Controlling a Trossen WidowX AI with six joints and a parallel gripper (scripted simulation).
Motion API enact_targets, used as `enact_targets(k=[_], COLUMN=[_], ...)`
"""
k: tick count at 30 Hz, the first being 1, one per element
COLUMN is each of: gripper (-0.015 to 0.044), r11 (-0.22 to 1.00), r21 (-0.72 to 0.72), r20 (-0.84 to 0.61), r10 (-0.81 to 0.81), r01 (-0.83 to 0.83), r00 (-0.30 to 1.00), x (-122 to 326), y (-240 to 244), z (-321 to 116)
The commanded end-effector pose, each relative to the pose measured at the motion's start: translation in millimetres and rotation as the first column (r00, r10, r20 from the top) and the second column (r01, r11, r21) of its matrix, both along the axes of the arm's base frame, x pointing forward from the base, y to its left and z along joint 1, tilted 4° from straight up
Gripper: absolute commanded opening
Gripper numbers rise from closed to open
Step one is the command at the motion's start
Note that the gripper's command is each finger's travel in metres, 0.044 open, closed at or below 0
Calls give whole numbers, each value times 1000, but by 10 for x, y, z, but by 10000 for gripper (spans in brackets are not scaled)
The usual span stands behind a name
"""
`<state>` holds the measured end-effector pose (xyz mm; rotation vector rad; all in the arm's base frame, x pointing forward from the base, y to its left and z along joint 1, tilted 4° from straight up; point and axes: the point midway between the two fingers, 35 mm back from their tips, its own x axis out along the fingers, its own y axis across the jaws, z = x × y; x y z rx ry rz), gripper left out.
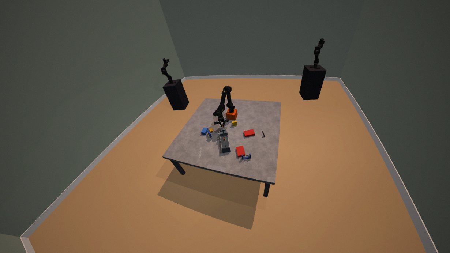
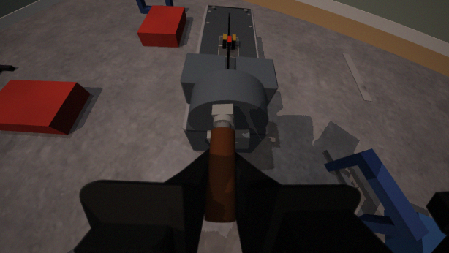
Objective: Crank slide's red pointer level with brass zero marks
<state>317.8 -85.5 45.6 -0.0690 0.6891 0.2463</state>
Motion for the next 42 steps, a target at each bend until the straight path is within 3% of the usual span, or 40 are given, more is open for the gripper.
enact_targets(k=[1,42], gripper=[0,0], r11=[1000,1000], r21=[-19,-22], r20=[6,6], r10=[-20,-20], r01=[20,20], r00=[1000,1000], x=[18,95], y=[-88,-337], z=[18,-231])
